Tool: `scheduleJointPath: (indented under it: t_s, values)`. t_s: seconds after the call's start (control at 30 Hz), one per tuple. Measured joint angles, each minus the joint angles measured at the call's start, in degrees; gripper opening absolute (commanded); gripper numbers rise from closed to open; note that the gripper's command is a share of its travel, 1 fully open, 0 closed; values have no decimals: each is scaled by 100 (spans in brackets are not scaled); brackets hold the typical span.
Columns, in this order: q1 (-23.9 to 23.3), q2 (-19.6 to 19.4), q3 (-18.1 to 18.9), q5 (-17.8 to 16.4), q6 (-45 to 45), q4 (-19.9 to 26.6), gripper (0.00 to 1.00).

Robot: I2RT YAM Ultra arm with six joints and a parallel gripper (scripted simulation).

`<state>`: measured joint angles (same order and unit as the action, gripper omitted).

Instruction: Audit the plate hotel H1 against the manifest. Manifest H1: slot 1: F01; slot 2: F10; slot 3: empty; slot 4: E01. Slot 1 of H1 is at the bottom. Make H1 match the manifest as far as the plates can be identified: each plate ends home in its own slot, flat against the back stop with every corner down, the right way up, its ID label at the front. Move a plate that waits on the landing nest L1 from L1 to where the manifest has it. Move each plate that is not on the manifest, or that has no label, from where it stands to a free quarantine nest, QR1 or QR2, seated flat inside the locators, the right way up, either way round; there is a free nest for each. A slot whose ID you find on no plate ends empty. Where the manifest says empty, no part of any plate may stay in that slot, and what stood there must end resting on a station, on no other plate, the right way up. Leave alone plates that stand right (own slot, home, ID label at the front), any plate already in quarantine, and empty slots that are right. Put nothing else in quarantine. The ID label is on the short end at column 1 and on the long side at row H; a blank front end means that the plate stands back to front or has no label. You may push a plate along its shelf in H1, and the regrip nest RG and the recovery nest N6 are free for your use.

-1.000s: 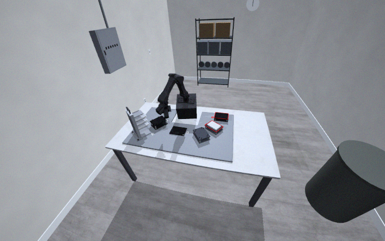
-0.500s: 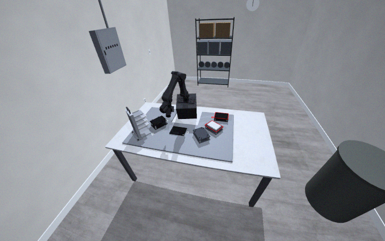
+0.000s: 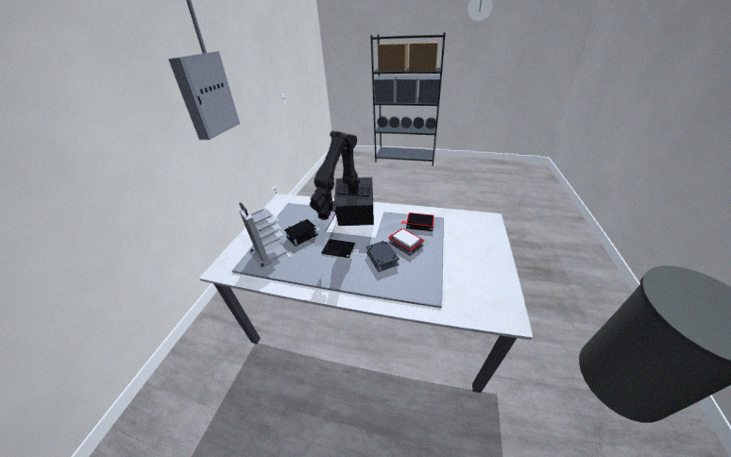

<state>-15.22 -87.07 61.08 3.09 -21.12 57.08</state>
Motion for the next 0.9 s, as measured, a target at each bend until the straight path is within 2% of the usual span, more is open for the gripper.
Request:
scheduleJointPath:
  t_s: [0.57,0.9]
  values:
    - [505,876,-684,-741,1314,-586,0]
    - [706,1132,-411,-835,1668,-293,0]
